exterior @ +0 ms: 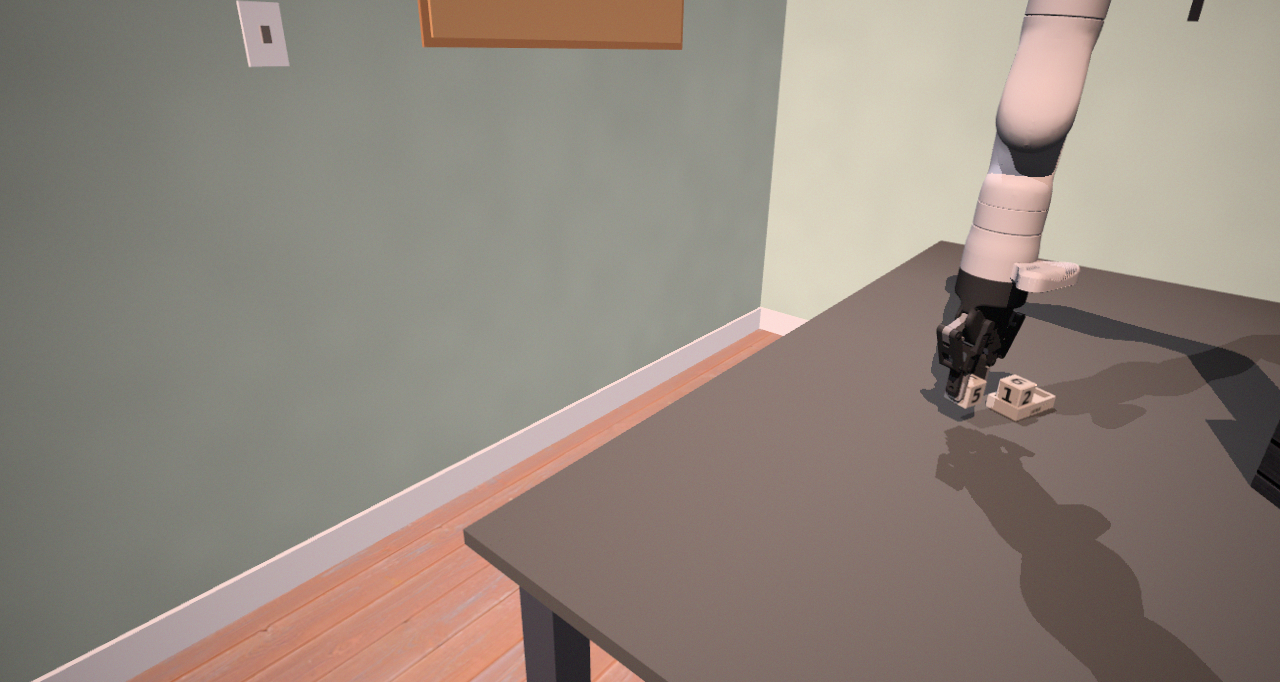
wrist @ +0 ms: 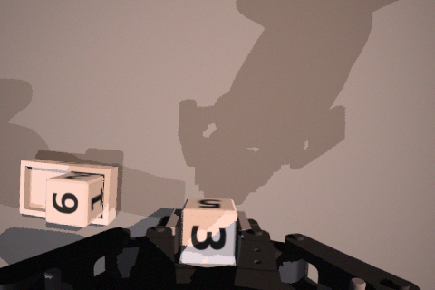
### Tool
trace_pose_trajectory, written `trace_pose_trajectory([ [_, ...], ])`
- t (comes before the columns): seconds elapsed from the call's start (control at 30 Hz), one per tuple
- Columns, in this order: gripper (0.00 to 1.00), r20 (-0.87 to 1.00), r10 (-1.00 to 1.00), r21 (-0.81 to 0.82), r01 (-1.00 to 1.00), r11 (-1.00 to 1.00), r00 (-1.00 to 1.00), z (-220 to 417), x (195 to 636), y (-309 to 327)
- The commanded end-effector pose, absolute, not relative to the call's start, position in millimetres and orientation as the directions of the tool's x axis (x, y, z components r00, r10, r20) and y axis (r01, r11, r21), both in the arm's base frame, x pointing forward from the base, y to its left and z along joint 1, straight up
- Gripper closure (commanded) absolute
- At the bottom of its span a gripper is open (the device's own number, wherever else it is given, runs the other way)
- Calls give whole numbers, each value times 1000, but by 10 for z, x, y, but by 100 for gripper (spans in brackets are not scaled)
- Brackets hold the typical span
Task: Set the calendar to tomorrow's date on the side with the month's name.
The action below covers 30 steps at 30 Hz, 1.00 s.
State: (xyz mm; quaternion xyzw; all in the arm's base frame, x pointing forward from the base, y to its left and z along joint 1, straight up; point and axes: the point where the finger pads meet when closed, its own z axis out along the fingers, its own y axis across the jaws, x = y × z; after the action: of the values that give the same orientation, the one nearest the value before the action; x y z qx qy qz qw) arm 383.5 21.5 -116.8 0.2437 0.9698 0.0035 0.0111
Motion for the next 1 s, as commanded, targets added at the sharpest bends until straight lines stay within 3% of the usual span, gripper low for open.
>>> trace_pose_trajectory([
  [0.0,72,-1,474,-1,474,880,-880,-1345,3751,199],
  [0.97,72,-1,474,-1,474,880,-880,-1476,3751,198],
])
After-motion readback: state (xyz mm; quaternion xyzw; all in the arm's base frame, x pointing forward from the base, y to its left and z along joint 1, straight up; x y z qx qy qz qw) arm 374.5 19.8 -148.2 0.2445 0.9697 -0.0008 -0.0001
